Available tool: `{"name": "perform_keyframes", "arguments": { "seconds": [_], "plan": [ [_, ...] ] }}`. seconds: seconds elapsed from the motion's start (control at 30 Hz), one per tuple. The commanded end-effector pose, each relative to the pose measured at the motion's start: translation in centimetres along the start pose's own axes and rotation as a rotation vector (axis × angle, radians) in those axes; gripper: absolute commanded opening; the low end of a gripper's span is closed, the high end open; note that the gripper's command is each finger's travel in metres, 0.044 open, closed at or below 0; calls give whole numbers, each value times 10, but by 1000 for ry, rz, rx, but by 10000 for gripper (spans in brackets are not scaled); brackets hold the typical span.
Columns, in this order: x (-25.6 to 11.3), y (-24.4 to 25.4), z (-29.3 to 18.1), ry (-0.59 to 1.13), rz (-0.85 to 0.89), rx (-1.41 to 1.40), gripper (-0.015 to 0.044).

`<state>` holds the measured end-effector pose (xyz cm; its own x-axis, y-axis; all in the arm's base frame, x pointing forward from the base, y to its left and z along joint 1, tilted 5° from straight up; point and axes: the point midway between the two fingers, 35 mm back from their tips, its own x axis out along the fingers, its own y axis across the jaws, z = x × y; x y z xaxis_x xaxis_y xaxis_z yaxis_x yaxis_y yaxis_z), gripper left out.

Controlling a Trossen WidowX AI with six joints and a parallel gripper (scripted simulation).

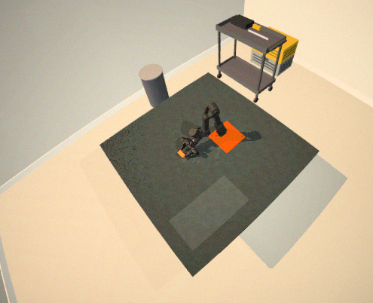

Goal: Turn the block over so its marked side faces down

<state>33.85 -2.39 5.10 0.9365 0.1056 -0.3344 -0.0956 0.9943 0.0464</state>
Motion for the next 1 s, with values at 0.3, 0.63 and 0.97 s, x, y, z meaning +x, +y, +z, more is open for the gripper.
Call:
{"name": "perform_keyframes", "arguments": {
  "seconds": [0.3,0.63,0.97],
  "plan": [
    [0,0,1,-5,3,4,440],
    [0,0,1,-5,3,4,440],
    [0,0,1,-5,3,4,440]
  ]
}}
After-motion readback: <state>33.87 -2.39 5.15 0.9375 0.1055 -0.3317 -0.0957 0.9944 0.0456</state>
